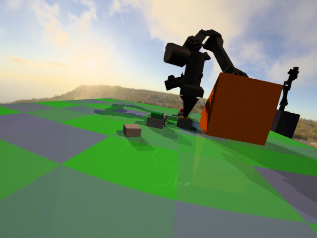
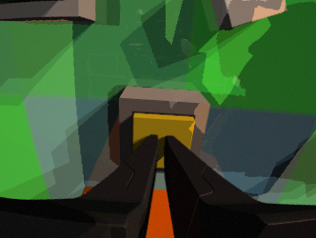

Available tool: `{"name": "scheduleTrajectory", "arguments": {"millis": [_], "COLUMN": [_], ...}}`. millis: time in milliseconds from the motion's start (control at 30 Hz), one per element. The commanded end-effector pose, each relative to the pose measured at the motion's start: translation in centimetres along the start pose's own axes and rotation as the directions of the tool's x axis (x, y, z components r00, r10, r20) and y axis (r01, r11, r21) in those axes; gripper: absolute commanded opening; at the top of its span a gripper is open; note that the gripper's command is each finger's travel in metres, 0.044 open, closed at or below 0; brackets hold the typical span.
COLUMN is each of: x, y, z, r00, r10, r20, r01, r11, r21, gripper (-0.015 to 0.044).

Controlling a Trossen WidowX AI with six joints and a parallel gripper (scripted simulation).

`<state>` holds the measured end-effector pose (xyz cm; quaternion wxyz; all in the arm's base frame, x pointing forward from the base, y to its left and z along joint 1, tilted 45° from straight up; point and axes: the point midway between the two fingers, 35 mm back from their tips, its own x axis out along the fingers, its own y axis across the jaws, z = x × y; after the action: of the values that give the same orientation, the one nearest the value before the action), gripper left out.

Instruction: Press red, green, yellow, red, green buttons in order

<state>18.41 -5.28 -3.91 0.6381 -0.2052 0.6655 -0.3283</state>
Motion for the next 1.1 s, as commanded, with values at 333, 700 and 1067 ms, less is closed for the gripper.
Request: {"name": "scheduleTrajectory", "arguments": {"millis": [333,700,1067], "x": [-2.6,-9.6,-9.9], "y": [0.0,0.1,-9.9], "z": [0.0,-0.1,2.3], "r00": [1.0,1.0,0.999], "r10": [-0.001,-0.001,0.035], "r20": [-0.002,-0.003,0.003], "r01": [0.001,0.001,-0.035], "r11": [1.0,1.0,0.999], "r21": [-0.006,-0.008,-0.016], "gripper": [0.002,0.002,0.002]}}
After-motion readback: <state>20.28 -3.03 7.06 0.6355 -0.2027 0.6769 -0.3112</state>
